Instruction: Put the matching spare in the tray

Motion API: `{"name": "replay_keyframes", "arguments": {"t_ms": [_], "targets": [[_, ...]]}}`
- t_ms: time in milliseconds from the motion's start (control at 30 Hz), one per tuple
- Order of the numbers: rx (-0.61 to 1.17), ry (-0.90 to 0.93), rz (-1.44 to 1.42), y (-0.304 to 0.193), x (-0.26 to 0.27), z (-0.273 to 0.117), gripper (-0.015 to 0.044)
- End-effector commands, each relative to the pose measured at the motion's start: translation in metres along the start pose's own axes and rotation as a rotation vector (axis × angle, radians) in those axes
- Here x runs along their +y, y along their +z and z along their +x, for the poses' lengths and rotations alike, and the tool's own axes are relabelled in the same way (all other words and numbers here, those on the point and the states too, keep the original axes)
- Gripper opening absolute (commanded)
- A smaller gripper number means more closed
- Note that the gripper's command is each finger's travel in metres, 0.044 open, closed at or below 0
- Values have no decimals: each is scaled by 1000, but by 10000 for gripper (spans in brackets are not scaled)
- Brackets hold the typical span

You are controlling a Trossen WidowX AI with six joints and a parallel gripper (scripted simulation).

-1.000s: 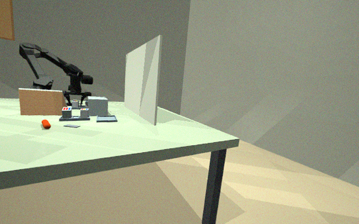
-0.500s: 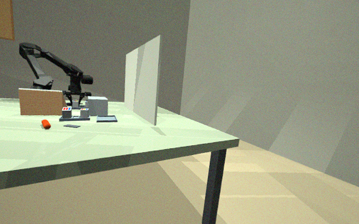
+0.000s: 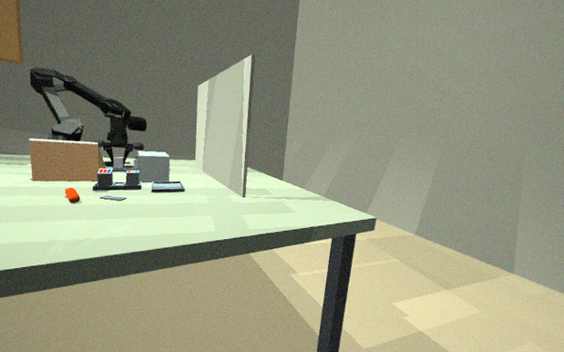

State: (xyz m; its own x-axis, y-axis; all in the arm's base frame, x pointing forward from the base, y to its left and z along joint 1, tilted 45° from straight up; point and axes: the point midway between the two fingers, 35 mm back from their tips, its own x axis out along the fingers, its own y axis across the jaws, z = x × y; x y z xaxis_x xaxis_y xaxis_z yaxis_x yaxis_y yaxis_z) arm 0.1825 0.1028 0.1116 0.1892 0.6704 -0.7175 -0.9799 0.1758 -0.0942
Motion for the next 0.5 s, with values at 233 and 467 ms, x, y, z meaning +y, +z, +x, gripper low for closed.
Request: {"name": "replay_keyframes", "arguments": {"t_ms": [233,467], "targets": [[5,-3,-4,-1,-3,-42,0],[-5,-7,-1,1,0,-68,0]]}}
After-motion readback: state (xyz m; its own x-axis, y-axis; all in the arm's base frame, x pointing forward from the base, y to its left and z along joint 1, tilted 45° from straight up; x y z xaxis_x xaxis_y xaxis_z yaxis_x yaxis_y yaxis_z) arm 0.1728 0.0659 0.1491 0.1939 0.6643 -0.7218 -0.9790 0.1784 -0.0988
